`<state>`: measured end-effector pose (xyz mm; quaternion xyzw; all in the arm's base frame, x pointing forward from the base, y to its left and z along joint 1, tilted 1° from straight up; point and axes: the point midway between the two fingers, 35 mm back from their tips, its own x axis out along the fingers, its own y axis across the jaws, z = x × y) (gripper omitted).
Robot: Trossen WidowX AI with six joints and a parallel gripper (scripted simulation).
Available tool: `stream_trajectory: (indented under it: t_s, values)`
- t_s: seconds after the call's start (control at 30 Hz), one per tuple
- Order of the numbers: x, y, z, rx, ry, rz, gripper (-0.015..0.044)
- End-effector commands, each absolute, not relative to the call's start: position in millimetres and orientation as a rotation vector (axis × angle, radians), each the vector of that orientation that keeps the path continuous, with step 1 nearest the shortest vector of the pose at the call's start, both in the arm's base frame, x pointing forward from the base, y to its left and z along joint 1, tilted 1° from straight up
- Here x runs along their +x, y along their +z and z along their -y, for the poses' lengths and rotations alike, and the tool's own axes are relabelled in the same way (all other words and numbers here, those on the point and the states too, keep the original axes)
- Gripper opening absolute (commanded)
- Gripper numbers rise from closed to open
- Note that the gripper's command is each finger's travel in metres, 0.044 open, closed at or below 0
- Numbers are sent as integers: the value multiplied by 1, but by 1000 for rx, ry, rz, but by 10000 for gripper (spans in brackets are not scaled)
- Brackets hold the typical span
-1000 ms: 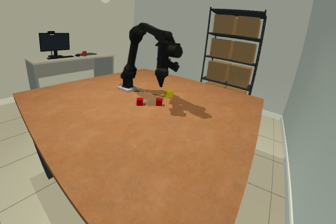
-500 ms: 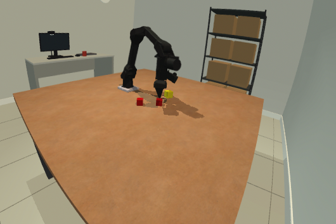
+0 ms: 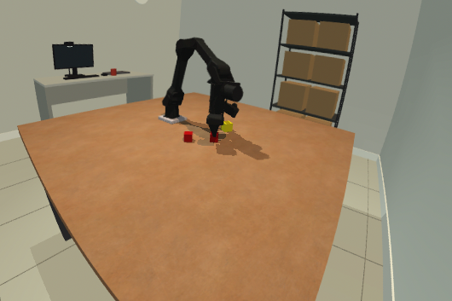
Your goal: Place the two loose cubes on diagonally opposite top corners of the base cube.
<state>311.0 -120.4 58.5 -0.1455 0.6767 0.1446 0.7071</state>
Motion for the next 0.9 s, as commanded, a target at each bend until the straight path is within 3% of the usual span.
stream_trajectory:
  t_s: [0.0, 0.17, 0.37, 0.87]
  values:
    - [310, 51, 121, -320, 315, -1507, 265]
    - [310, 46, 120, -320, 315, -1507, 265]
    - [310, 46, 120, -320, 315, -1507, 108]
    - [321, 59, 123, -360, 281, -1473, 105]
